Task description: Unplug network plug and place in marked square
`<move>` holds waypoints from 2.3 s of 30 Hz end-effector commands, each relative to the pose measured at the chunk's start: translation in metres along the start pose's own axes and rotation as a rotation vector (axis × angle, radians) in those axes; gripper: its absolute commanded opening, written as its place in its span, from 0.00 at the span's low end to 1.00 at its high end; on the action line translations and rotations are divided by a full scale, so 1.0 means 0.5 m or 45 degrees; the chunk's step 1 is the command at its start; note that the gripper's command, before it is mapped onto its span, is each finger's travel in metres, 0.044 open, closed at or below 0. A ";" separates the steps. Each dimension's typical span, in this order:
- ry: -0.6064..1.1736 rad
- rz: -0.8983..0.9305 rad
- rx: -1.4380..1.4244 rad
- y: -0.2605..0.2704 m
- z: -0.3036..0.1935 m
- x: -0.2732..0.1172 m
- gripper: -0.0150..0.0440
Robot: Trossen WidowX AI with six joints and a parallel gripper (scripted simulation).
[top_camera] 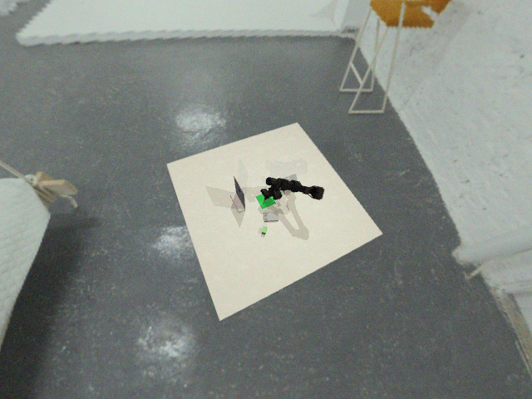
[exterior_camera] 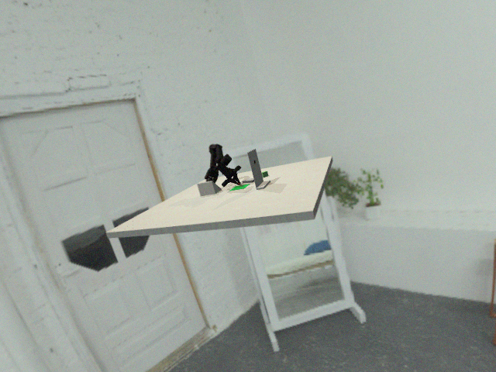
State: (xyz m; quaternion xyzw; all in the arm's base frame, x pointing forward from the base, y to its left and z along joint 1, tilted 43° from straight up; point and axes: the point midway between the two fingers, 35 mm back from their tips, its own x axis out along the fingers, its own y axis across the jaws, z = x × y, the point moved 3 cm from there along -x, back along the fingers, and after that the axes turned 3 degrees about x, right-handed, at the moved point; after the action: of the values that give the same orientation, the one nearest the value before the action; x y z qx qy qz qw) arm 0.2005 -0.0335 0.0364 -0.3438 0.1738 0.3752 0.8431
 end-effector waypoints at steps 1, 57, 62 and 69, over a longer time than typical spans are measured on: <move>0.008 0.003 0.008 0.003 0.000 0.004 0.25; 0.013 0.009 0.005 0.002 -0.006 -0.045 0.52; 0.012 0.008 0.006 0.003 -0.006 -0.053 0.52; 0.015 0.009 0.006 -0.004 -0.007 -0.062 0.52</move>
State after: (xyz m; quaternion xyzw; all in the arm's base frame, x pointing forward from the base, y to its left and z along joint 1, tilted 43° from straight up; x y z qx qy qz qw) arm 0.1799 -0.0491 0.0476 -0.3392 0.1850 0.3767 0.8419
